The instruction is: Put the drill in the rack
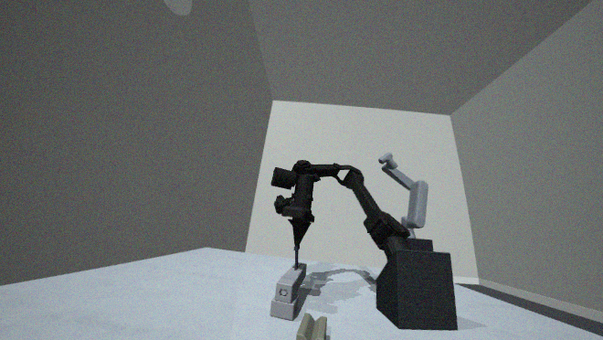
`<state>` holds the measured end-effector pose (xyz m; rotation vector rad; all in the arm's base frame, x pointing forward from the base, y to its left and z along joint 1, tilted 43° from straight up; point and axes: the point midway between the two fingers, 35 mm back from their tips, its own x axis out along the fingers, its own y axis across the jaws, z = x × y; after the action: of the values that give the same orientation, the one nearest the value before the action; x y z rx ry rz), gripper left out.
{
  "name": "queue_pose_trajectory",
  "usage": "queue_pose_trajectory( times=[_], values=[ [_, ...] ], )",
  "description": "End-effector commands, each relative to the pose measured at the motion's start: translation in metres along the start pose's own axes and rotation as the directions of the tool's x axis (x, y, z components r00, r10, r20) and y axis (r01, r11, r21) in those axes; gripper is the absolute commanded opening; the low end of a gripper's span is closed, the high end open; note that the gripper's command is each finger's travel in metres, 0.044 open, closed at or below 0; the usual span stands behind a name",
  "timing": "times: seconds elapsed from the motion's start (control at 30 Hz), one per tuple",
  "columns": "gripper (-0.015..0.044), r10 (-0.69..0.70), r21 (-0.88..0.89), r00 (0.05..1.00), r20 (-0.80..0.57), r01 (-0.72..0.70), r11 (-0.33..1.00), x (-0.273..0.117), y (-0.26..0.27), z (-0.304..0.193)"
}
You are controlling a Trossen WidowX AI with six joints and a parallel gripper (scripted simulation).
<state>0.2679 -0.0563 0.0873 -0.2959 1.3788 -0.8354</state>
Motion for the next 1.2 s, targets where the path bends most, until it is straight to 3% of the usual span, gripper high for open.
queue_pose_trajectory(
  times=[0.0, 1.17],
  values=[
    [0.0000, -0.010, -0.004, 1.000, -0.022, 0.010, 1.000, 0.009, -0.001, -0.003],
    [0.0000, -0.011, -0.004, 1.000, -0.022, 0.010, 1.000, 0.020, -0.003, -0.009]
  ],
)
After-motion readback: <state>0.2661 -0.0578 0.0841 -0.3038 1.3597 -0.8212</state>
